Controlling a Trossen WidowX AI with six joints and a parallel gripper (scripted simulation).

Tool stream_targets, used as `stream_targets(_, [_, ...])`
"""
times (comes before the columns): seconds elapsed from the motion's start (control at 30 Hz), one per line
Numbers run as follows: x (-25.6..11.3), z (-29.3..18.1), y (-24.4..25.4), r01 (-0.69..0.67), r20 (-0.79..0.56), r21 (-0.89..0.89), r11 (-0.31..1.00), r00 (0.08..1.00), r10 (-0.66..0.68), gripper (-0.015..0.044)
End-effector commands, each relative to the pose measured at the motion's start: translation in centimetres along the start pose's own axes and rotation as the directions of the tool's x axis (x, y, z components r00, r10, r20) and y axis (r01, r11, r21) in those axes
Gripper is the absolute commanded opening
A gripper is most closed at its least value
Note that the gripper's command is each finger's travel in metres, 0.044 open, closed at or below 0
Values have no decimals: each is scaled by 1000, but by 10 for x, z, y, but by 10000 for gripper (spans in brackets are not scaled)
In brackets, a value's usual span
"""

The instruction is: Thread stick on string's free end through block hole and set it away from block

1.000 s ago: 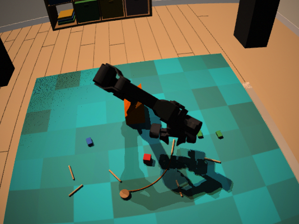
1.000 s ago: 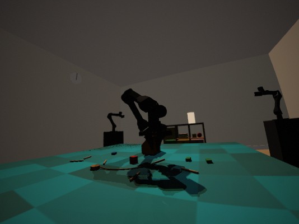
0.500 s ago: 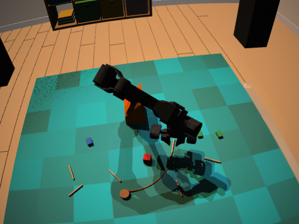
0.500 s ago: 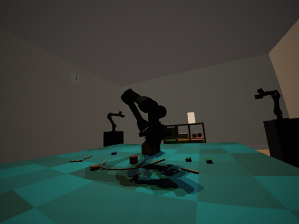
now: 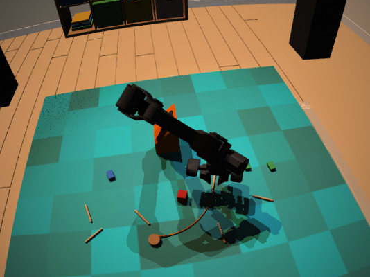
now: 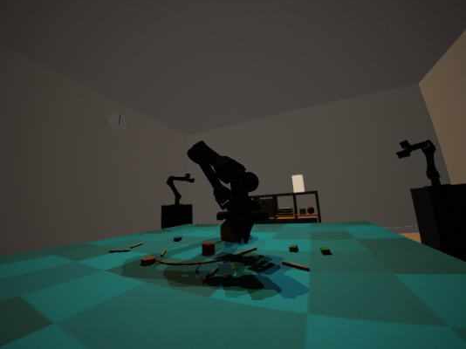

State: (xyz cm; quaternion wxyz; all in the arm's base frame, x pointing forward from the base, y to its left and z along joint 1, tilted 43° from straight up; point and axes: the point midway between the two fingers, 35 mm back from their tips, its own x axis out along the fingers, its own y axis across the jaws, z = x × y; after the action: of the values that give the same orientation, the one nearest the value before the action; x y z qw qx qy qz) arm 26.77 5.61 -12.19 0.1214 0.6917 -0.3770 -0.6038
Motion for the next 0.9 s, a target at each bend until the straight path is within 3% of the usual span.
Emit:
stream_targets(0.0, [9,2,2,-10,2,-10,1000,1000,10,121])
stream_targets(0.77, [34,3,4,-13,1,-10,1000,1000,13,121])
stream_targets(0.87, [32,2,3,-8,2,-3,1000,1000,8,42])
